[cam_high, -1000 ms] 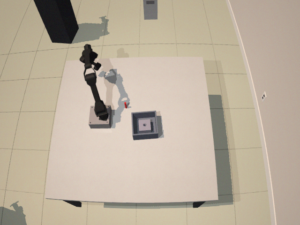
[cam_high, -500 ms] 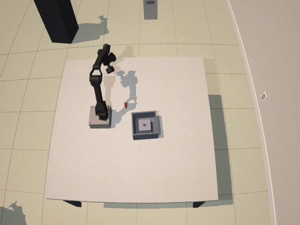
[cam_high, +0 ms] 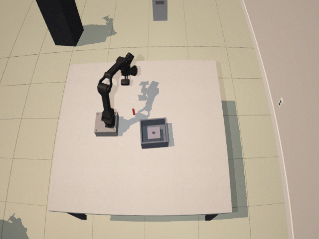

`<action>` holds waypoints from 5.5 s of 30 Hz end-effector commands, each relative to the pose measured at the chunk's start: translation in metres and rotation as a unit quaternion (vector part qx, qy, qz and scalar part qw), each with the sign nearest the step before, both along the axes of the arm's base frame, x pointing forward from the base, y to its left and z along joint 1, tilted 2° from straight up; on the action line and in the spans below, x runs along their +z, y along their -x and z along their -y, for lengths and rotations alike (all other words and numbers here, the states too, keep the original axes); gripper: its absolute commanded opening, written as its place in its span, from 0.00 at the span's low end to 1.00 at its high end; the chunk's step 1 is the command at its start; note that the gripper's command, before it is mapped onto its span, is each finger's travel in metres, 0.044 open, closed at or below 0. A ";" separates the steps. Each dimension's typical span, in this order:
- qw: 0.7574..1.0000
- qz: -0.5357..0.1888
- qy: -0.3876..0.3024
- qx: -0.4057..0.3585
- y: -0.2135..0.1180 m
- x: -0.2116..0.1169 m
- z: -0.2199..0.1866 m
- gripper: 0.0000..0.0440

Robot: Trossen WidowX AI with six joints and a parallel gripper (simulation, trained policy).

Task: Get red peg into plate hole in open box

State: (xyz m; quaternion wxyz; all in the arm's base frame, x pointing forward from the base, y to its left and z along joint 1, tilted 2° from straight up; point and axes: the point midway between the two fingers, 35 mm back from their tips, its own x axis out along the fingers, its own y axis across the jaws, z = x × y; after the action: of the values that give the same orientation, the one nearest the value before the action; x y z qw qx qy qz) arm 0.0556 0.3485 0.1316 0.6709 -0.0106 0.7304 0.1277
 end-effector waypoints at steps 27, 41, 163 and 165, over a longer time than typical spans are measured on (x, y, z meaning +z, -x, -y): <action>0.911 -0.022 0.173 -0.375 -0.084 -0.059 0.171 1.00; 0.893 -0.015 0.190 -0.408 -0.083 -0.107 0.196 1.00; 0.862 0.034 0.145 -0.485 -0.291 -0.119 0.357 0.54; 0.862 0.032 0.138 -0.487 -0.297 -0.116 0.358 0.64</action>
State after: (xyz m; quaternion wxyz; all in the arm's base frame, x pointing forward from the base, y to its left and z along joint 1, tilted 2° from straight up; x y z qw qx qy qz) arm 0.3426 -0.0090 0.0115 0.6598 0.2426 0.6313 -0.3275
